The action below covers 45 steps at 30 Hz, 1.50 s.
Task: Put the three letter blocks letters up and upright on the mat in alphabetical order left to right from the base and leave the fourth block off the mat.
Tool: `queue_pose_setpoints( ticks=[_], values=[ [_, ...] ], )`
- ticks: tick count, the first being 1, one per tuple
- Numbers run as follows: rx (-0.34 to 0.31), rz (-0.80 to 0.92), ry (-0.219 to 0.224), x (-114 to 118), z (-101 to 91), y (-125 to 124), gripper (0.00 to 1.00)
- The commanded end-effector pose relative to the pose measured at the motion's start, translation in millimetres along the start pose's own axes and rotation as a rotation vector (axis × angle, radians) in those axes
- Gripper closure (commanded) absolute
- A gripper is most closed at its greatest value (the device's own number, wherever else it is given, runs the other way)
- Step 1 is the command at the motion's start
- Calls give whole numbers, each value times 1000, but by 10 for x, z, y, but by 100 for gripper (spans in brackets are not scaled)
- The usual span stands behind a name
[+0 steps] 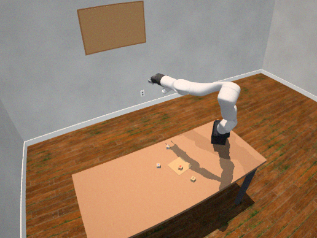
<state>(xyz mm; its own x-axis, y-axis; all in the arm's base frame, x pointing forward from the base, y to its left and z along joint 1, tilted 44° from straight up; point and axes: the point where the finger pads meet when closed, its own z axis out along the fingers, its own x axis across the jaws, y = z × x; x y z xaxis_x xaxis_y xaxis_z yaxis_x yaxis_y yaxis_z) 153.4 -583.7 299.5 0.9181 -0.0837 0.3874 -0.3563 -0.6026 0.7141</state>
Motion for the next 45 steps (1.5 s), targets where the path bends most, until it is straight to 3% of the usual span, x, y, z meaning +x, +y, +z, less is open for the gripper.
queue_pose_setpoints(
  ticks=[1,4,5,15,16,25,26,38,39,45],
  values=[
    [19,-13,5,36,19,-99,0],
    [19,-13,5,36,19,-99,0],
    [81,-54,63,335,-10,-467,0],
    [81,-58,64,334,-10,-467,0],
    [143,-92,119,607,-71,-836,0],
    [143,-92,119,607,-71,-836,0],
    [204,-126,172,853,-160,-1201,0],
    [204,-126,172,853,-160,-1201,0],
    [264,-160,223,1071,-275,-1558,0],
    [264,-160,223,1071,-275,-1558,0]
  ],
)
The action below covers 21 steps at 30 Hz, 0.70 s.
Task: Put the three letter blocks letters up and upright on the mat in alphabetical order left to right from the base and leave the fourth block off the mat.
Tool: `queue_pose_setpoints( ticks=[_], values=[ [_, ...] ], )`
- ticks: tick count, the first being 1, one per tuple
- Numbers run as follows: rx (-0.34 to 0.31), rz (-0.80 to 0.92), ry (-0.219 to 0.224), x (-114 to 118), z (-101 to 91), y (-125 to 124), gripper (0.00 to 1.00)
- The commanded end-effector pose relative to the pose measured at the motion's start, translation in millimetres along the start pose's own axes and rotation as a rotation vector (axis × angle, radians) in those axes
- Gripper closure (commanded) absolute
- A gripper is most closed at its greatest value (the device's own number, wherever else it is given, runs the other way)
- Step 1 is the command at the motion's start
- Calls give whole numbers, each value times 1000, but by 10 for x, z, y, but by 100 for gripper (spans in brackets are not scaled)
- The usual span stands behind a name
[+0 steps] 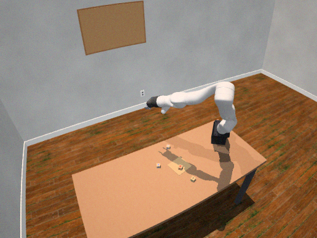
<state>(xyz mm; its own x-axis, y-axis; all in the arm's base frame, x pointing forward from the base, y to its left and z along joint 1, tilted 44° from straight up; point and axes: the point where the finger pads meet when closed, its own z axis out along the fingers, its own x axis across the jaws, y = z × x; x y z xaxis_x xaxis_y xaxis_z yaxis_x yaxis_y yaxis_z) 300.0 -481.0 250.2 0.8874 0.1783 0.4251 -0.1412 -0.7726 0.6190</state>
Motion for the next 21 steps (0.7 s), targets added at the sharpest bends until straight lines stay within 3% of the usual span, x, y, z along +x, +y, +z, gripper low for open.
queue_pose_setpoints(
  ticks=[1,10,11,21],
  values=[
    [15,-8,1,10,15,-62,0],
    [15,-8,1,10,15,-62,0],
    [74,-40,50,267,15,-392,0],
    [74,-40,50,267,15,-392,0]
  ],
)
